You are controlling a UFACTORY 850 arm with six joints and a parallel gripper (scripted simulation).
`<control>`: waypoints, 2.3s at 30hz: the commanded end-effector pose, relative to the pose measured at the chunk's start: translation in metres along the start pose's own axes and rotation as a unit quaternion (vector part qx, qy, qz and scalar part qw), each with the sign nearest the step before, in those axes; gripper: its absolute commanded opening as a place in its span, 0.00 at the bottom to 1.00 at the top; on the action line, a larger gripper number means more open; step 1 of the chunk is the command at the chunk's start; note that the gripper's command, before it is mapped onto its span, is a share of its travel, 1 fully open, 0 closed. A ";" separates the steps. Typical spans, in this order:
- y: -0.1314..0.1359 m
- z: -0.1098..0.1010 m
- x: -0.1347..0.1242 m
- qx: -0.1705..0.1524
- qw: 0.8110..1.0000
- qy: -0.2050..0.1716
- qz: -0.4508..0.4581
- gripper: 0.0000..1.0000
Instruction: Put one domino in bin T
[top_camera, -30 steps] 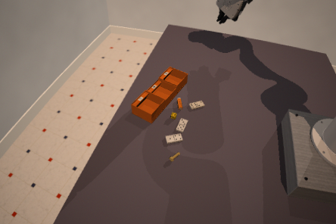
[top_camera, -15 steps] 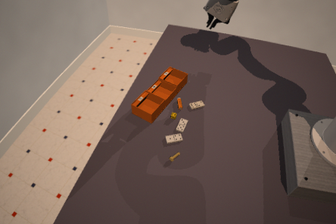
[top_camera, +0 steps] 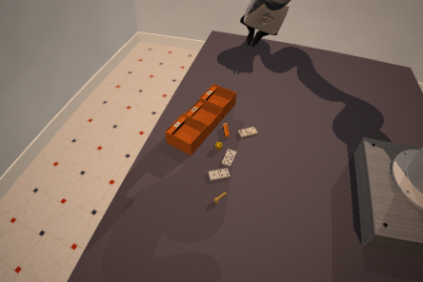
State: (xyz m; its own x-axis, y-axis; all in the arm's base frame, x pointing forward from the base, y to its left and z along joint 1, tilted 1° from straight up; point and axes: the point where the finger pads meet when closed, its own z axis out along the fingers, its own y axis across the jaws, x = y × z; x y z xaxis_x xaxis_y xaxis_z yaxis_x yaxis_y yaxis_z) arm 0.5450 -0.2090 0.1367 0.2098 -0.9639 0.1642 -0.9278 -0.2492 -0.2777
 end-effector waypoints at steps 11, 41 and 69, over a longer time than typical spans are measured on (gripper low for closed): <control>-0.027 -0.010 -0.080 -0.007 0.981 -0.051 -0.187 0.07; -0.037 -0.040 -0.220 -0.026 0.843 -0.129 -0.522 0.07; -0.029 -0.054 -0.274 -0.040 0.744 -0.157 -0.648 0.07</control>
State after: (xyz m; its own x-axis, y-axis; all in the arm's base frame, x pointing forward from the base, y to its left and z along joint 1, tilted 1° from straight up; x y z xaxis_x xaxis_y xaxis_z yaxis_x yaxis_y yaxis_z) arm 0.4929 0.0734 0.1546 0.9882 0.1525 0.0112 0.1527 -0.9881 -0.0195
